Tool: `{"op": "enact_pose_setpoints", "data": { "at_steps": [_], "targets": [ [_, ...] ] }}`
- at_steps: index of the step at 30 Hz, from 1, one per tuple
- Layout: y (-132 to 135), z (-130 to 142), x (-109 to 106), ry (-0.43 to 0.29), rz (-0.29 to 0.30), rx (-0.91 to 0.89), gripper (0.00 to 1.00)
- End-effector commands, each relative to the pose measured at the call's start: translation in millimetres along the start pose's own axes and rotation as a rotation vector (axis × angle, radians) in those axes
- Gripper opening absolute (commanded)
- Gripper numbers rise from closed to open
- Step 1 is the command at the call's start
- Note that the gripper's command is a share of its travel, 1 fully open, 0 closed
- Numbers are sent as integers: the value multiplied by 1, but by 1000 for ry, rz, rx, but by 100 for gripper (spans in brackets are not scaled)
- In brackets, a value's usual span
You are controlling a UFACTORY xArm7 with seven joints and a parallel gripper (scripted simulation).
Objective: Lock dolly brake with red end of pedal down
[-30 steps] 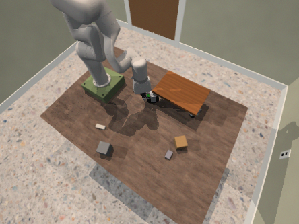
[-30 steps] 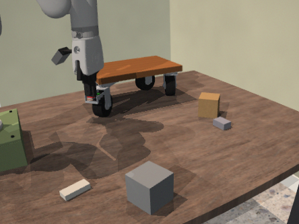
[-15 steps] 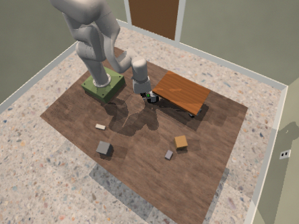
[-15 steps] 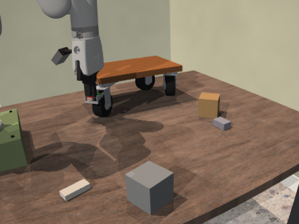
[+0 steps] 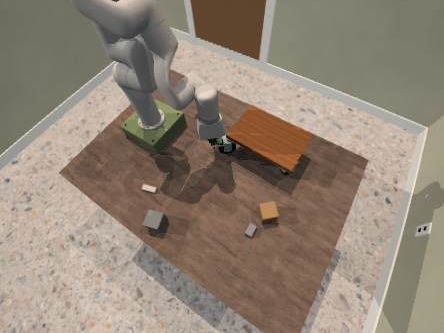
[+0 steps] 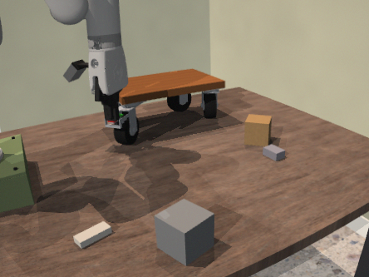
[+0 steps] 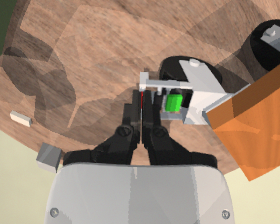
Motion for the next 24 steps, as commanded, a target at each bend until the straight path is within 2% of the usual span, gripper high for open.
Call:
{"op": "enact_pose_setpoints", "data": {
  "at_steps": [1,24],
  "targets": [
    [1,1,2,1,-2,0,0],
    [1,1,8,1,-2,0,0]
  ]
}}
Point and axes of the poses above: the point where the finger pads meet when closed, its own x axis out along the fingers, its own y axis across the jaws, z = x × y, the point moved 2 cm from there along -x, back along the fingers, and after that the axes turned 3 degrees about x, right-handed, at the moved point
